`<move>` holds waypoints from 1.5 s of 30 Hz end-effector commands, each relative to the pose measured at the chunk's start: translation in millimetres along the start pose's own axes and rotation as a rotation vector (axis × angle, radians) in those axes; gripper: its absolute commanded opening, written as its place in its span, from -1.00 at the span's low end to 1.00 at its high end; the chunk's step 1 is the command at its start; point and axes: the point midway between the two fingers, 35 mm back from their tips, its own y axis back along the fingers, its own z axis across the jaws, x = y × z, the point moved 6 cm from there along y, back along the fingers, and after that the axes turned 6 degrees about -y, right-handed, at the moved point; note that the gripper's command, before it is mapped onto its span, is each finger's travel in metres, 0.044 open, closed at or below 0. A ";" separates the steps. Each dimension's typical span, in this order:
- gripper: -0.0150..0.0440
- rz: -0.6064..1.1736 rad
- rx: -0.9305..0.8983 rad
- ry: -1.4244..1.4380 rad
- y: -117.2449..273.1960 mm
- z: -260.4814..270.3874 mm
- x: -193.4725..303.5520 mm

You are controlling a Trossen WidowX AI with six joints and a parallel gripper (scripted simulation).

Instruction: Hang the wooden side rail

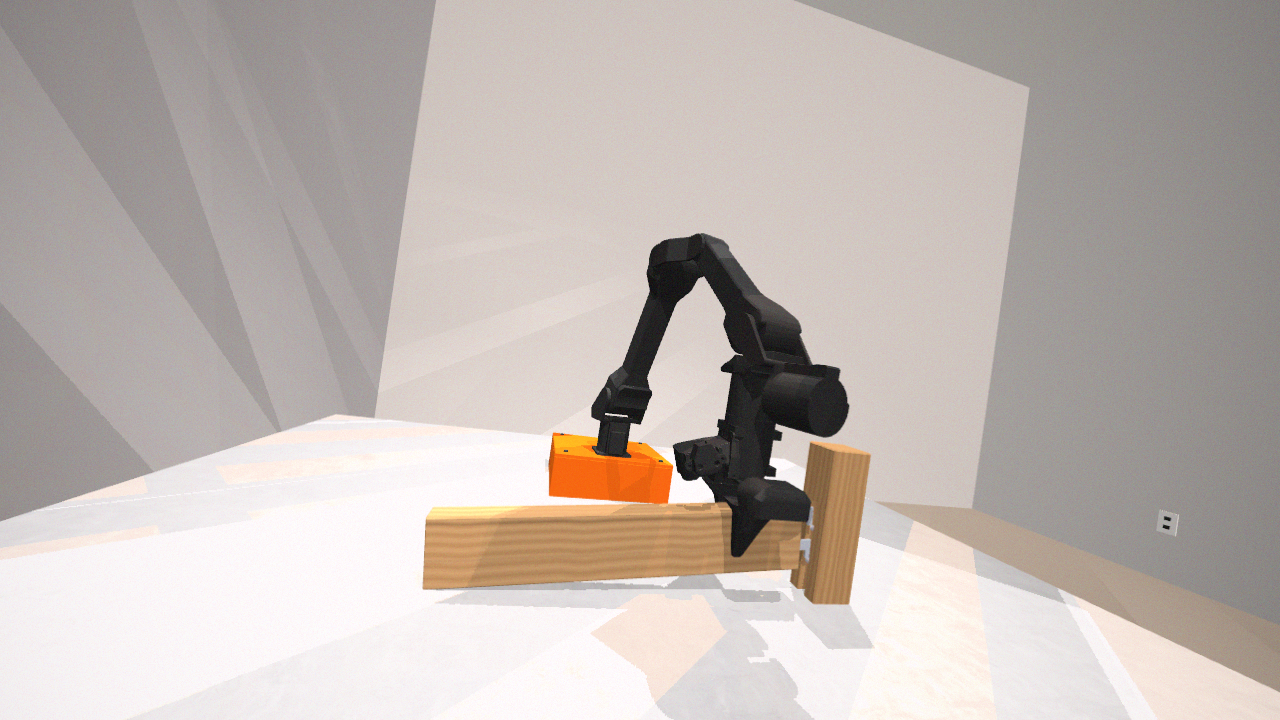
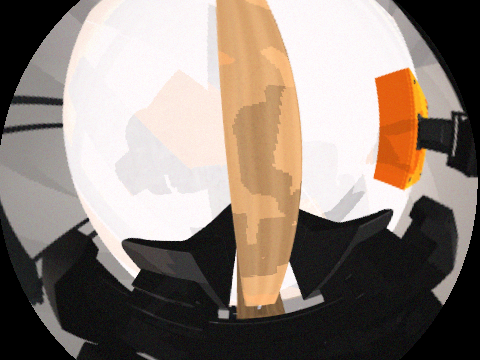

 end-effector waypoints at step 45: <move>-0.49 0.004 -0.010 -0.006 3.8 0.9 5.9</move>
